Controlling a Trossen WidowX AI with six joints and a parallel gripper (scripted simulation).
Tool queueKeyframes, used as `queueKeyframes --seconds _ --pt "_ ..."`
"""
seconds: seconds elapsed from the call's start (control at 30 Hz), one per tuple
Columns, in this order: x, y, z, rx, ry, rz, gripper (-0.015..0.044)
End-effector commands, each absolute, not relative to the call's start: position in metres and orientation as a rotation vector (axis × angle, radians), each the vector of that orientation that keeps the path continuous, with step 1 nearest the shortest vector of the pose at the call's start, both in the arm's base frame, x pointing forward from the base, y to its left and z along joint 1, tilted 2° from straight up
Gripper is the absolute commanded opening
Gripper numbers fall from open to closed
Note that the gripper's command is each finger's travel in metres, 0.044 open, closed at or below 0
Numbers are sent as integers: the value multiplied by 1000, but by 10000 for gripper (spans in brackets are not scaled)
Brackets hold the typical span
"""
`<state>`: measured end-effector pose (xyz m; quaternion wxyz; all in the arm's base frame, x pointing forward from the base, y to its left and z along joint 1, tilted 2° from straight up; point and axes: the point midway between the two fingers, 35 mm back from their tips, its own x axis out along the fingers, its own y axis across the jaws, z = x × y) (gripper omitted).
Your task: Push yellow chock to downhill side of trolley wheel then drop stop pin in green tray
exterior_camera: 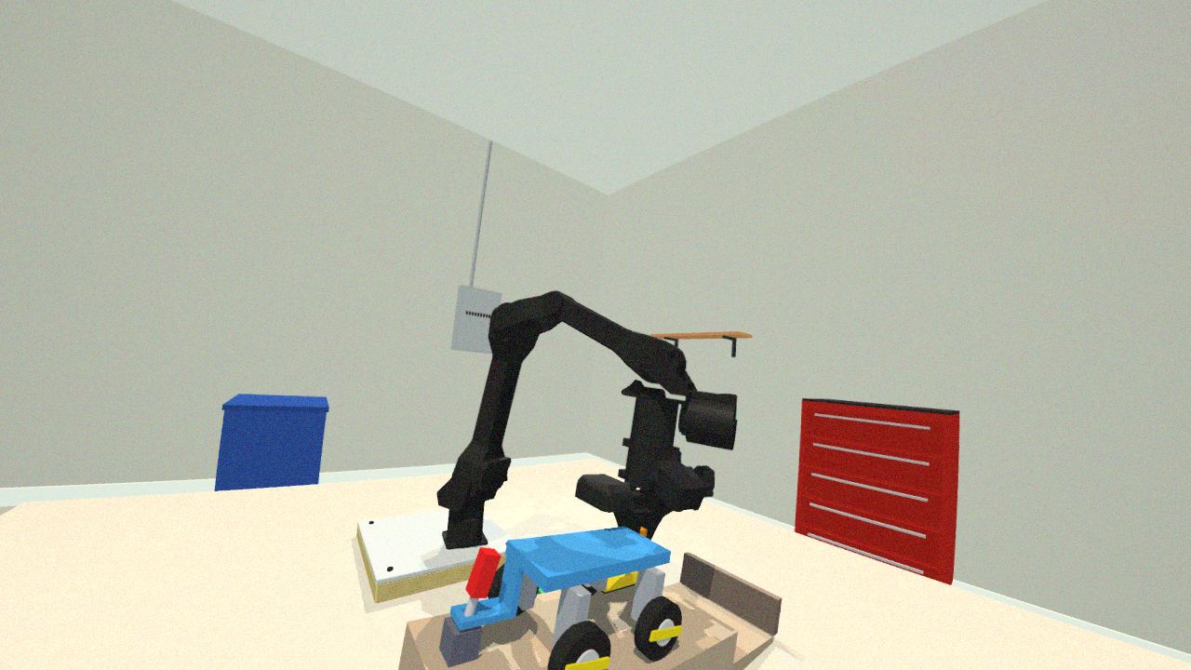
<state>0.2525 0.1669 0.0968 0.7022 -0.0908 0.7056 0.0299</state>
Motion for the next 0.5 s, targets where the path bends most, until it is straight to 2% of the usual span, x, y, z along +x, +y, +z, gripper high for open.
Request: queueKeyframes --seconds 0.0,0.17,0.4,0.47 --pt "253 167 97 -202 1570 65 0" --pt "253 167 97 -202 1570 65 0" --pt "253 167 97 -202 1570 65 184" --pt "253 167 97 -202 1570 65 190"
